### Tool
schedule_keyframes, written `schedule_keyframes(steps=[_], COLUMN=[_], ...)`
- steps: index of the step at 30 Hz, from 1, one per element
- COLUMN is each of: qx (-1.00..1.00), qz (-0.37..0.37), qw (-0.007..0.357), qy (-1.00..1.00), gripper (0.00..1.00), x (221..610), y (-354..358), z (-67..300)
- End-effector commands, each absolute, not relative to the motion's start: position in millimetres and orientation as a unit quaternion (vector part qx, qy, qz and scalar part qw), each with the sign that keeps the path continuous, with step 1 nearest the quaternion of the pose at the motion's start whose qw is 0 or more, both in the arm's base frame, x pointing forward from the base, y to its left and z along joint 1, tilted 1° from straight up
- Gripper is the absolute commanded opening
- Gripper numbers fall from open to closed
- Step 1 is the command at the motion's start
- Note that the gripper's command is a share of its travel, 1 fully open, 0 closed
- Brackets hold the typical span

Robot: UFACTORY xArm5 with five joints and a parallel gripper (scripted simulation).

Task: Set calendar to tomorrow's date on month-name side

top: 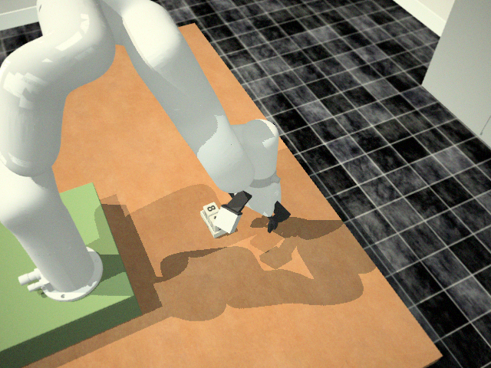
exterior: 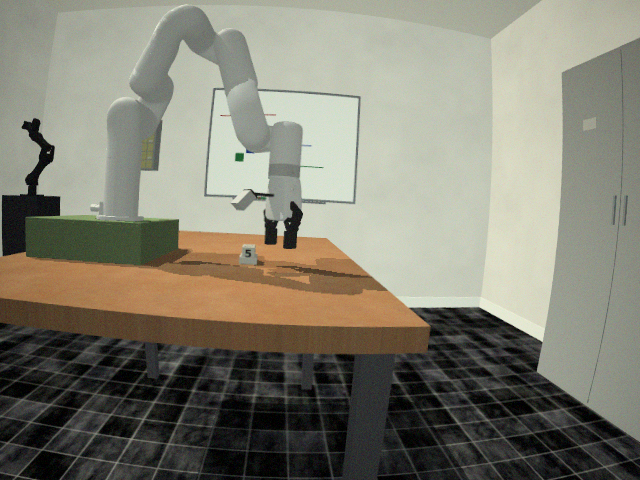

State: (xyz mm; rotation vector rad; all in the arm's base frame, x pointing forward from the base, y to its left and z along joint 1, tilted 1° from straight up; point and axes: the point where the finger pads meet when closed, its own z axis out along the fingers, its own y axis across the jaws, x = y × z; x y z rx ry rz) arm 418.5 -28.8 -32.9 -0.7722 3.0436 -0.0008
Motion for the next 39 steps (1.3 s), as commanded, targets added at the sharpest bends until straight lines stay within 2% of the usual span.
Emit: schedule_keyframes(steps=[1,12,39], qx=[-0.246,-0.246,-0.246], qz=[-0.001,-0.001,-0.001], qw=[0.002,0.002,0.002], qy=[0.969,0.969,0.969], gripper=[1.0,1.0,1.0], x=[419.7,419.8,419.8], y=[-28.8,-28.7,-28.7], z=[-44.6,-63.0,-63.6])
